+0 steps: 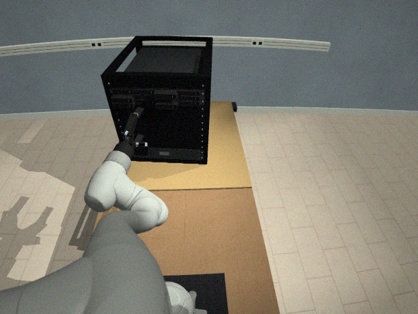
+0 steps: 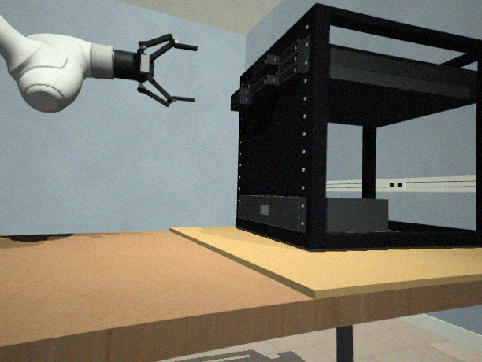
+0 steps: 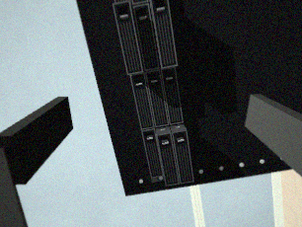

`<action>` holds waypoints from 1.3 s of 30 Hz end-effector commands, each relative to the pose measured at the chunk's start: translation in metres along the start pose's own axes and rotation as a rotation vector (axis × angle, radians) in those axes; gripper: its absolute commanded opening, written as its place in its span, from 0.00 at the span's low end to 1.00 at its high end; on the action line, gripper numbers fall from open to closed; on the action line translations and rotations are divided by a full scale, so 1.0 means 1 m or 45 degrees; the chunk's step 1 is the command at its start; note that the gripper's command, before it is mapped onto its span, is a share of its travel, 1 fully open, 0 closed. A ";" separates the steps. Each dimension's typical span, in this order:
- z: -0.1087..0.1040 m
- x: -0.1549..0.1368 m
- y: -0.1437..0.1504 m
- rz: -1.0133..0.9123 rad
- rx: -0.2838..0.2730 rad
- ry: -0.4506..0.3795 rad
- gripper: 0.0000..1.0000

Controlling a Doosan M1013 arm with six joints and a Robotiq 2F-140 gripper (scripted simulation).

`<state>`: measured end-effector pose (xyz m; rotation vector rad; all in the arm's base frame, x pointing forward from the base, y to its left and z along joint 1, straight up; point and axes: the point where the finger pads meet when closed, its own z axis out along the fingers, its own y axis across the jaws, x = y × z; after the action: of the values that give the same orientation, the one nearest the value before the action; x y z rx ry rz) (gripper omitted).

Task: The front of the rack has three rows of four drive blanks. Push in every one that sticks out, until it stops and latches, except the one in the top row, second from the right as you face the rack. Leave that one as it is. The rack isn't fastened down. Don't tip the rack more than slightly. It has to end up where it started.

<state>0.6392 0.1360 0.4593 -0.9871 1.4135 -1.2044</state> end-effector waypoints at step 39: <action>-0.019 -0.028 0.012 -0.217 0.000 -0.124 1.00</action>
<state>0.6273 0.1647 0.4554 -1.1525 1.2828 -1.2637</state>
